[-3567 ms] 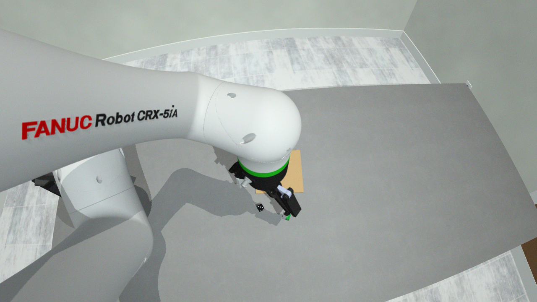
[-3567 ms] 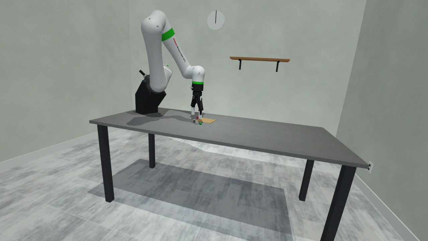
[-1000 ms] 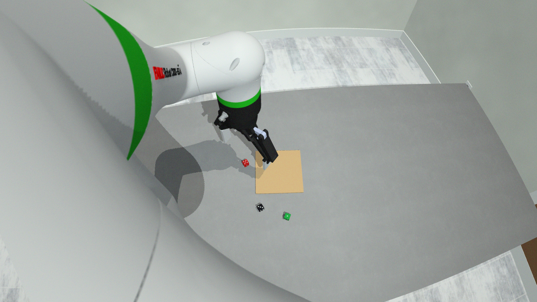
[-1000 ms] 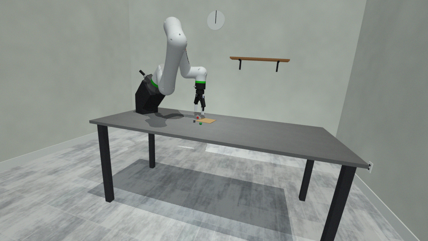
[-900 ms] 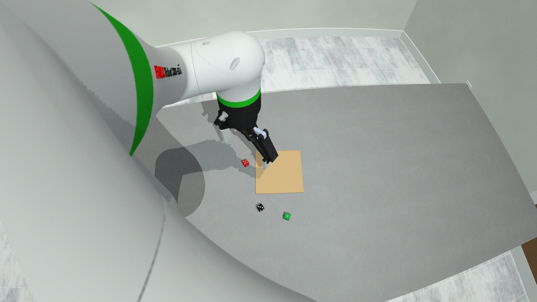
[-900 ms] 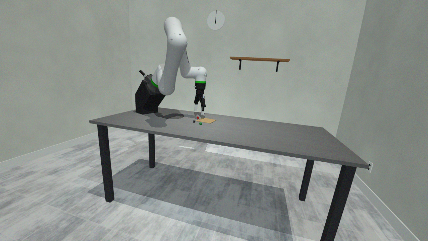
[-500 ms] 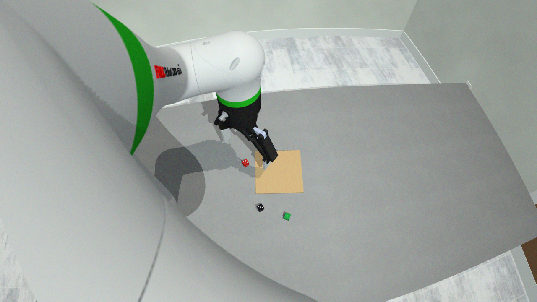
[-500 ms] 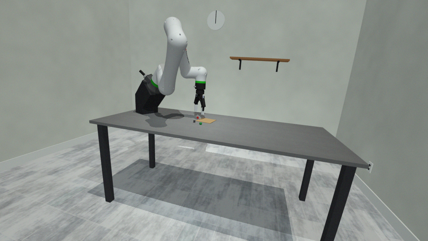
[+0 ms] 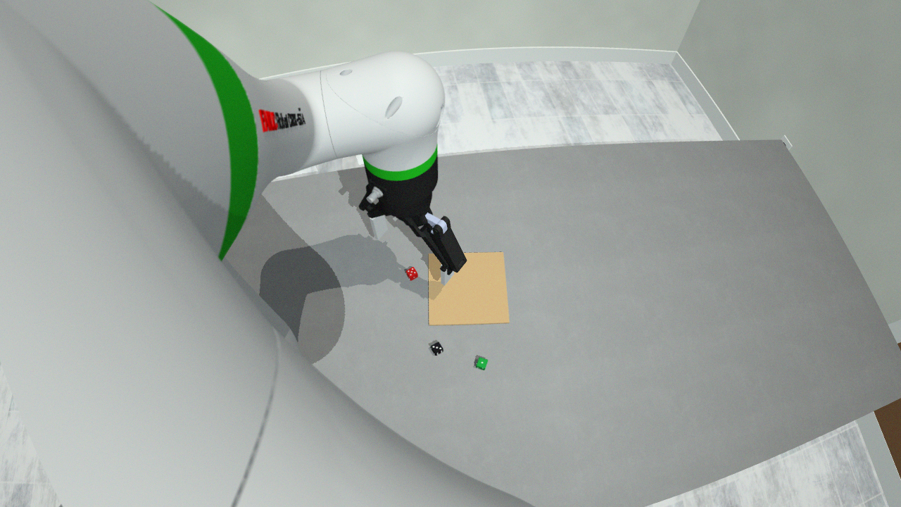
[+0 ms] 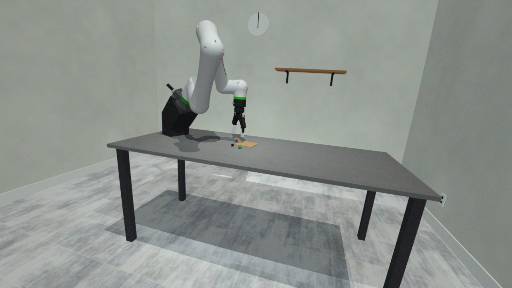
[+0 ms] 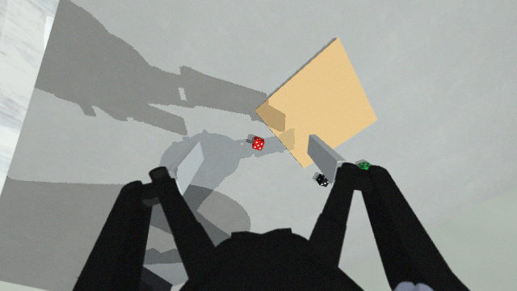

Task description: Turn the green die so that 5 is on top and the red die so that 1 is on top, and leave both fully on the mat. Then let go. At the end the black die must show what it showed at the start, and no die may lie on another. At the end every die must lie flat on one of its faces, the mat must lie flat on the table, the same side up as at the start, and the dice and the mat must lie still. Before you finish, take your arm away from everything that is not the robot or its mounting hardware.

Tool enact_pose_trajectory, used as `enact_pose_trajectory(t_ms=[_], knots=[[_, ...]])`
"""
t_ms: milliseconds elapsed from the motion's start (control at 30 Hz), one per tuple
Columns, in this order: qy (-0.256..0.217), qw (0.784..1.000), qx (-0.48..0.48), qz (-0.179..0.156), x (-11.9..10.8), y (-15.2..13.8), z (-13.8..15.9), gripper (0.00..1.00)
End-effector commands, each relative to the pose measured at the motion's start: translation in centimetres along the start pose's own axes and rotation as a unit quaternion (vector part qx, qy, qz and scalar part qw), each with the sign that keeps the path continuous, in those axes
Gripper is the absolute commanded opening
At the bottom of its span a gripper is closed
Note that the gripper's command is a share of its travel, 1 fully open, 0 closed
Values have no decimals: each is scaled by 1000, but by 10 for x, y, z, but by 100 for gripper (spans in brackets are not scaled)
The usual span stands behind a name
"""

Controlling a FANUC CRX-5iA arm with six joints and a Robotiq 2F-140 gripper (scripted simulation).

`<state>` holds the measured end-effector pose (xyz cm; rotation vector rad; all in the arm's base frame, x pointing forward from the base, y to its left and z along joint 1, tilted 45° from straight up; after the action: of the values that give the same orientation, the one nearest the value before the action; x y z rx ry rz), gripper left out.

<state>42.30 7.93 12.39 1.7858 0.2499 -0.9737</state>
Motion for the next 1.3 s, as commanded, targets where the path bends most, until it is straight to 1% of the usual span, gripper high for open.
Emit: enact_pose_trajectory(t_ms=[0,200,333,500,567,733,867,967,1267], knots=[[0,1000,0,0,0,0,0,100],[0,1000,0,0,-1,0,0,100],[0,1000,0,0,-10,0,0,100],[0,1000,0,0,-40,0,0,100],[0,1000,0,0,-40,0,0,100],[0,1000,0,0,-77,0,0,100],[0,1000,0,0,-95,0,0,100],[0,1000,0,0,-99,0,0,100],[0,1000,0,0,-99,0,0,100]])
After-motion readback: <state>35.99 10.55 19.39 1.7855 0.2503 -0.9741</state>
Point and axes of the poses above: the point where the finger pads meet when closed, its own x axis out along the fingers, its own y axis across the jaws, z = x × y, the point moved 3 cm from there along -x, back along the fingers, and after that the axes turned 12 degrees about -x, right-handed, at the moved point
